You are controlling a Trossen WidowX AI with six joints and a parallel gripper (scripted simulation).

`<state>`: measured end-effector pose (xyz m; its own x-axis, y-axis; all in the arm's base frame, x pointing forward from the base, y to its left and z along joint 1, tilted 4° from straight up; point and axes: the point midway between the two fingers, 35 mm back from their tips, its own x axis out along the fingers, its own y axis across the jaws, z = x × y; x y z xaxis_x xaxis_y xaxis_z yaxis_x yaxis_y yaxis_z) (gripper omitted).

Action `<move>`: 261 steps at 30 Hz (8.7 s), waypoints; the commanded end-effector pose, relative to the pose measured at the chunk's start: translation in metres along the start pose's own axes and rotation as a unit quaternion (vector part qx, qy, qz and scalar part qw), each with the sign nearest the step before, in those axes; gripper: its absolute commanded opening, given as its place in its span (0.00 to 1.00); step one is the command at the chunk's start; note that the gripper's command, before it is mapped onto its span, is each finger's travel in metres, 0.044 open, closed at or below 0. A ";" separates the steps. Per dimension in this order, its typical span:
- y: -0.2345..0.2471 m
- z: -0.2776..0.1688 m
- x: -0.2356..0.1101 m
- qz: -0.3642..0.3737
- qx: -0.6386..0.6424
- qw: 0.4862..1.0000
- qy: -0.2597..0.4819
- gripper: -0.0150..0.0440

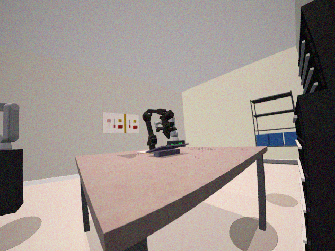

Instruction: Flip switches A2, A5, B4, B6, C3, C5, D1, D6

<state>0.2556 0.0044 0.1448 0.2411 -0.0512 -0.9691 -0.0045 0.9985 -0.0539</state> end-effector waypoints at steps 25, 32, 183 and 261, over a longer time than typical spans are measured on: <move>-0.053 -0.022 0.033 -0.006 -0.001 1.000 -0.007 0.25; -0.053 -0.022 0.043 -0.006 -0.001 1.000 -0.007 0.25; 0.053 -0.063 0.053 0.000 0.000 1.000 -0.005 0.25; 0.053 -0.063 0.063 -0.001 0.000 1.000 -0.005 0.25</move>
<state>0.2098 0.0536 0.0677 0.2520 -0.0484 -0.9665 -0.0002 0.9987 -0.0501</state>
